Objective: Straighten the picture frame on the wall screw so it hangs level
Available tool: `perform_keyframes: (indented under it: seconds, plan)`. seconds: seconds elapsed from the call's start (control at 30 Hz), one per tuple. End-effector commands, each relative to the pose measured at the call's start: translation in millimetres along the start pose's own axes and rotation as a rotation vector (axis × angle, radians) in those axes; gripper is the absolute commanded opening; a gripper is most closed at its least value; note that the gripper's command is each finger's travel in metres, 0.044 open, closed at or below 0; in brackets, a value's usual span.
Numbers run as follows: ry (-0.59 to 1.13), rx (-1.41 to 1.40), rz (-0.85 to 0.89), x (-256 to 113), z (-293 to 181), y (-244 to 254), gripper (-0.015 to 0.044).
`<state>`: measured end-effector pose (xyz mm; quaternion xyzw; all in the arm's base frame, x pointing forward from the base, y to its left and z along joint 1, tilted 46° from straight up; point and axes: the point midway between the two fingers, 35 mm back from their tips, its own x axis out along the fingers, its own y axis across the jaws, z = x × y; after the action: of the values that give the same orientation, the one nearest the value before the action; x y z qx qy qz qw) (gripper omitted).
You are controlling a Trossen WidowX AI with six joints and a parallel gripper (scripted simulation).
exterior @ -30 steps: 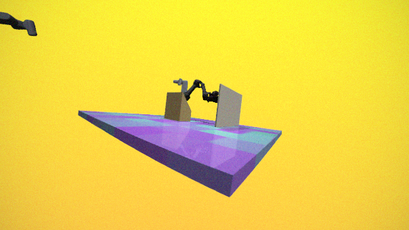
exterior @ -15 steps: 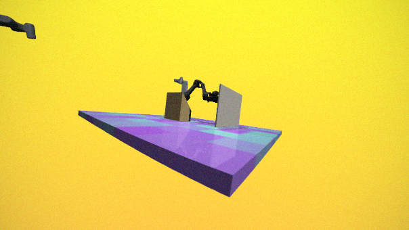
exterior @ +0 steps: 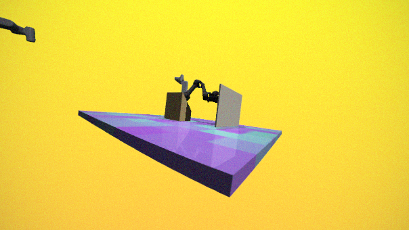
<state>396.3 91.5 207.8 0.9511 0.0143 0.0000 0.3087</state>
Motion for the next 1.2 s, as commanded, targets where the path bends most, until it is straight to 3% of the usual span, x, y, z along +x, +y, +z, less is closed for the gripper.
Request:
perform_keyframes:
  seconds: [0.0, 1.17]
  plan:
    - [0.004, 0.0, 0.022, -0.1, -2.1, 6.6, 0.0]
    - [0.003, 0.0, 0.022, 0.2, -1.5, -3.0, 0.0]
